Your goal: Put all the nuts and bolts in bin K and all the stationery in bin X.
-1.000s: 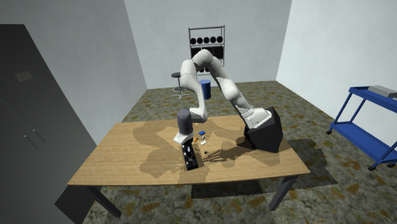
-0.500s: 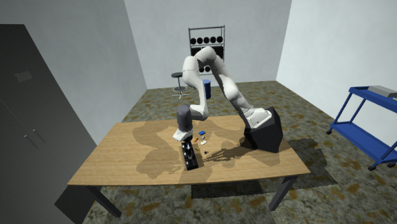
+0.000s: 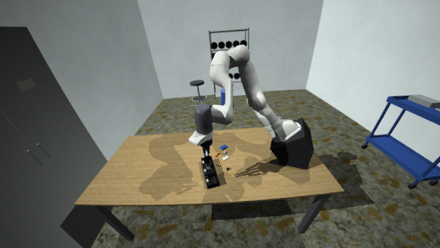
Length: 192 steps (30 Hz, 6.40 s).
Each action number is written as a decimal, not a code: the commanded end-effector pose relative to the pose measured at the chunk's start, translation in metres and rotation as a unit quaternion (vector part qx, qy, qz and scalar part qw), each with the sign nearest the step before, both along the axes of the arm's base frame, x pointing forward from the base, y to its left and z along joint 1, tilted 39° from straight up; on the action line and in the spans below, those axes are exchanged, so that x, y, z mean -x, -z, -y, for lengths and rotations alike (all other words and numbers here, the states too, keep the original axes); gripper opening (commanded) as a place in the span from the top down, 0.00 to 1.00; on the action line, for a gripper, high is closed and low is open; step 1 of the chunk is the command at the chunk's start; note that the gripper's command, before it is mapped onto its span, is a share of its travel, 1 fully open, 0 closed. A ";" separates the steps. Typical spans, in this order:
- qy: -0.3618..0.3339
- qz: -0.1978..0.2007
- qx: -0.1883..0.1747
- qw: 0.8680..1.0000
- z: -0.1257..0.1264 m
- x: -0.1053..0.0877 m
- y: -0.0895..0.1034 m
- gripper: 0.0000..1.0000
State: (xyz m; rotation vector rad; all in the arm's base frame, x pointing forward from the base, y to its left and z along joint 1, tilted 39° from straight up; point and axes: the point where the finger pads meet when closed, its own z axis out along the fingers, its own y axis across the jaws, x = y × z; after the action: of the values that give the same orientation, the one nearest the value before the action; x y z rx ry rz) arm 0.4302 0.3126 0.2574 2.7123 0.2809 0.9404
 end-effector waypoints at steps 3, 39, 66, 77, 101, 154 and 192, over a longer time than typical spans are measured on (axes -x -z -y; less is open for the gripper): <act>-0.013 -0.024 0.026 0.999 0.005 0.024 -0.022 0.95; -0.126 -0.058 0.149 0.979 0.142 0.030 0.011 0.82; -0.200 -0.102 0.220 0.949 0.317 0.037 0.052 0.82; -0.264 -0.107 0.245 0.927 0.315 0.038 0.053 0.82; -0.350 -0.104 0.293 0.884 0.316 0.040 0.054 0.82; -0.246 0.025 0.335 0.909 0.339 -0.015 -0.053 0.82; -0.326 0.029 0.373 0.868 0.299 -0.022 -0.043 0.82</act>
State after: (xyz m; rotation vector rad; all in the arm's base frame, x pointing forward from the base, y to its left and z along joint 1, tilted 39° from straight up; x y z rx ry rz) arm 0.4576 0.0118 0.3158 1.8446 1.2335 0.8698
